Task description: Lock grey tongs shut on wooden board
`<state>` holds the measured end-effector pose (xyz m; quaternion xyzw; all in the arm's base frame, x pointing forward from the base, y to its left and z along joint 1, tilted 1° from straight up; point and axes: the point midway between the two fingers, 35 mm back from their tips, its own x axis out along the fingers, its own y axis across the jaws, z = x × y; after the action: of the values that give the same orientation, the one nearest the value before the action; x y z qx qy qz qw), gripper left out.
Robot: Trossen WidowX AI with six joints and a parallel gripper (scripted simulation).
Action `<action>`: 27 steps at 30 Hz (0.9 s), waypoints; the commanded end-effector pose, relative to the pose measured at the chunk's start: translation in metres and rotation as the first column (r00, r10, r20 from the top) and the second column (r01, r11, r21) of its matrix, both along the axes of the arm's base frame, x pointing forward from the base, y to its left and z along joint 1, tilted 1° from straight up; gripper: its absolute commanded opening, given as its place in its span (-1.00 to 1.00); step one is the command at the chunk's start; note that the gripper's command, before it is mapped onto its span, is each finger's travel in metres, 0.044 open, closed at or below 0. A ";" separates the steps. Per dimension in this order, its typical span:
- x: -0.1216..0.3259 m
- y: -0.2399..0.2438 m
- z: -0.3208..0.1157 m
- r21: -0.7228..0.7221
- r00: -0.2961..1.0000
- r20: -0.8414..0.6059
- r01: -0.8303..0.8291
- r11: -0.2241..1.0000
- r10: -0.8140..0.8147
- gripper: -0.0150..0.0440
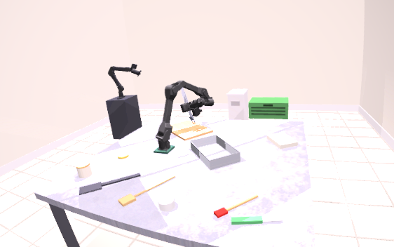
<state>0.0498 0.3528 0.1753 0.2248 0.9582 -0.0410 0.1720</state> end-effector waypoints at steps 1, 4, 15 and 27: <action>-0.002 0.000 0.003 0.009 1.000 0.008 -0.005 1.000 0.005 -1.00; -0.007 0.001 -0.001 -0.035 0.998 0.050 -0.029 0.999 0.030 -1.00; -0.026 0.000 -0.022 -0.264 0.945 0.289 -0.076 0.961 0.154 -1.00; -0.032 0.002 -0.032 -0.420 0.797 0.553 0.014 0.907 0.244 -1.00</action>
<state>0.0186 0.3529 0.1427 0.1255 0.8630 -0.1479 0.4666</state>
